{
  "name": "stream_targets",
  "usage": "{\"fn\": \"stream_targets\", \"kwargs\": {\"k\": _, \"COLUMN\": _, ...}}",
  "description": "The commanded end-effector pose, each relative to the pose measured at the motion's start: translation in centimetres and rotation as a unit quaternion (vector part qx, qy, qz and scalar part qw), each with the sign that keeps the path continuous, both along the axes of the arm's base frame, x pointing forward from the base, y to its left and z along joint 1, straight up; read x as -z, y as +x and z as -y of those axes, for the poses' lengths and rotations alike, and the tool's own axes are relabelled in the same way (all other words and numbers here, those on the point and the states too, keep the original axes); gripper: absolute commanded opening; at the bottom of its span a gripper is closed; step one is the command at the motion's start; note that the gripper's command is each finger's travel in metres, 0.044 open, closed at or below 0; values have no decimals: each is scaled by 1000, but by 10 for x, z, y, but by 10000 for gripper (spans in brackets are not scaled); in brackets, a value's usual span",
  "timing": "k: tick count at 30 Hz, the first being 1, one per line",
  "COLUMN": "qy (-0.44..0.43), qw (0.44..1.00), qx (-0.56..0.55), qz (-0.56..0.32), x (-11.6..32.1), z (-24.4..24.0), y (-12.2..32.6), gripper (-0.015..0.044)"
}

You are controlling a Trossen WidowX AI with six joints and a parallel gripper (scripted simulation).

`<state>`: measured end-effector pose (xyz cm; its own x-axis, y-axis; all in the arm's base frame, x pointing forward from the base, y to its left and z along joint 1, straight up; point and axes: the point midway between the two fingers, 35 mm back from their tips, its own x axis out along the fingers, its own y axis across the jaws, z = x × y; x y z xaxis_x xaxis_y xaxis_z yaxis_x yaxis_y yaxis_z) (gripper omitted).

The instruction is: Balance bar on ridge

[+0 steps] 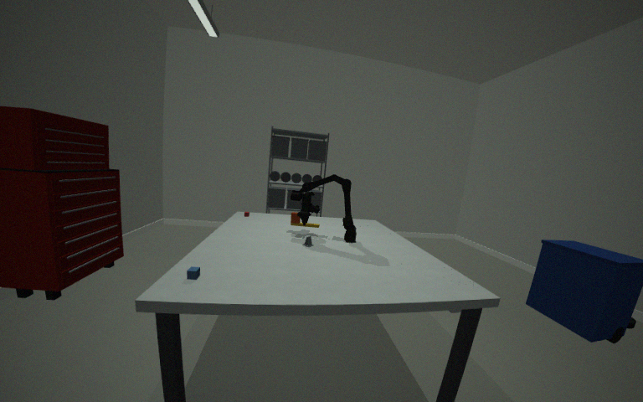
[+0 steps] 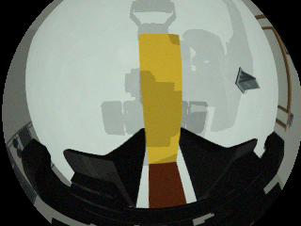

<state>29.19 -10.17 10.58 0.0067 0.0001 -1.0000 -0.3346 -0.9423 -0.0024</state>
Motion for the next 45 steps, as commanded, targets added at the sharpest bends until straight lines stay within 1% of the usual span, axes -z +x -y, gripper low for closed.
{"fn": "stream_targets", "kwargs": {"k": 1, "qy": -4, "qw": 1000, "qx": -1, "qz": 10, "x": -16, "z": 1, "y": 1, "gripper": 0}}
{"fn": "stream_targets", "kwargs": {"k": 12, "qy": -4, "qw": 1000, "qx": -2, "qz": 10, "x": -44, "z": -1, "y": -4, "gripper": 0}}
{"fn": "stream_targets", "kwargs": {"k": 17, "qy": -4, "qw": 1000, "qx": 1, "qz": 10, "x": -46, "z": -4, "y": -4, "gripper": 0}}
{"fn": "stream_targets", "kwargs": {"k": 31, "qy": -1, "qw": 999, "qx": 52, "qz": 11, "x": -47, "z": -58, "y": 3, "gripper": 0}}
{"fn": "stream_targets", "kwargs": {"k": 45, "qy": 3, "qw": 995, "qx": 104, "qz": 10, "x": -48, "z": -113, "y": 0, "gripper": 0}}
